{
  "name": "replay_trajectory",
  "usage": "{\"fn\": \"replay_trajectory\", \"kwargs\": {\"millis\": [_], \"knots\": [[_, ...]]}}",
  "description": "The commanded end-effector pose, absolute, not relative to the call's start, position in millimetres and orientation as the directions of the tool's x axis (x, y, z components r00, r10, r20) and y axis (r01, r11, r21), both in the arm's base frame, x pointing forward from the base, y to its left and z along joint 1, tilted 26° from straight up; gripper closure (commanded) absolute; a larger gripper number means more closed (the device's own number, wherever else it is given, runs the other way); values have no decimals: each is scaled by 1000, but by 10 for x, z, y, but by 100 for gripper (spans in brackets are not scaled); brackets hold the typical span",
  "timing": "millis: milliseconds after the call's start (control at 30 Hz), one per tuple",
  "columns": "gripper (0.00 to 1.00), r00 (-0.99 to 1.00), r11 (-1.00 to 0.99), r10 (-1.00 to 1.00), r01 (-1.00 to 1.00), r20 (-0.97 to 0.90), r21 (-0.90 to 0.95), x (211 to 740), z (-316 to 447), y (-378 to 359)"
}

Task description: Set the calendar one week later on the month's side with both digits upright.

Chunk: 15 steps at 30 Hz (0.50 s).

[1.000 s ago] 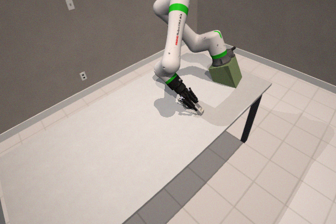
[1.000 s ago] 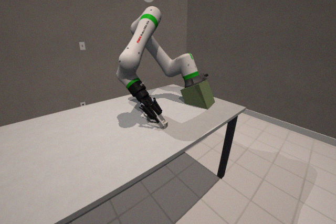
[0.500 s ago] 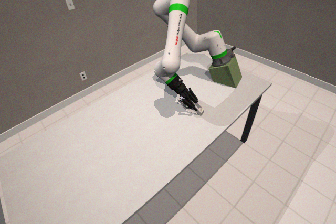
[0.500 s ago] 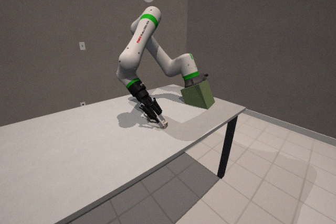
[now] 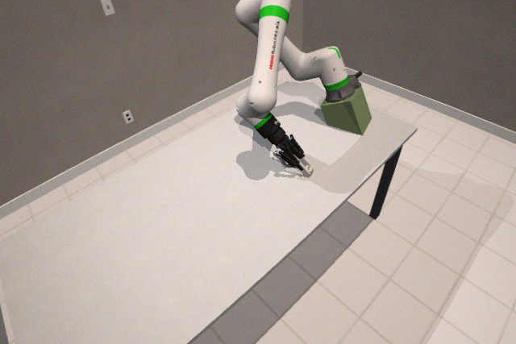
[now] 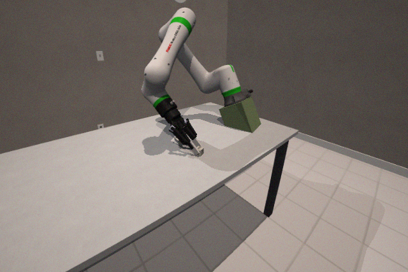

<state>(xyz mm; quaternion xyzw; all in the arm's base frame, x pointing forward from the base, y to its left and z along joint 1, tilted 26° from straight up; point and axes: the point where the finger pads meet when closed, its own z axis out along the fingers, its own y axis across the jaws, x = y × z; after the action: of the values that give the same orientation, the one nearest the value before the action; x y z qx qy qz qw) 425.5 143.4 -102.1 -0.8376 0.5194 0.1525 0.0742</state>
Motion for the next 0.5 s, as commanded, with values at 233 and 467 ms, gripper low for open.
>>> {"fn": "replay_trajectory", "kwargs": {"millis": [233, 467], "knots": [[83, 414, -450, -847, -893, -333, 34, 4256, -1020, 1435], [78, 414, -450, -847, -893, -333, 34, 4256, -1020, 1435]]}}
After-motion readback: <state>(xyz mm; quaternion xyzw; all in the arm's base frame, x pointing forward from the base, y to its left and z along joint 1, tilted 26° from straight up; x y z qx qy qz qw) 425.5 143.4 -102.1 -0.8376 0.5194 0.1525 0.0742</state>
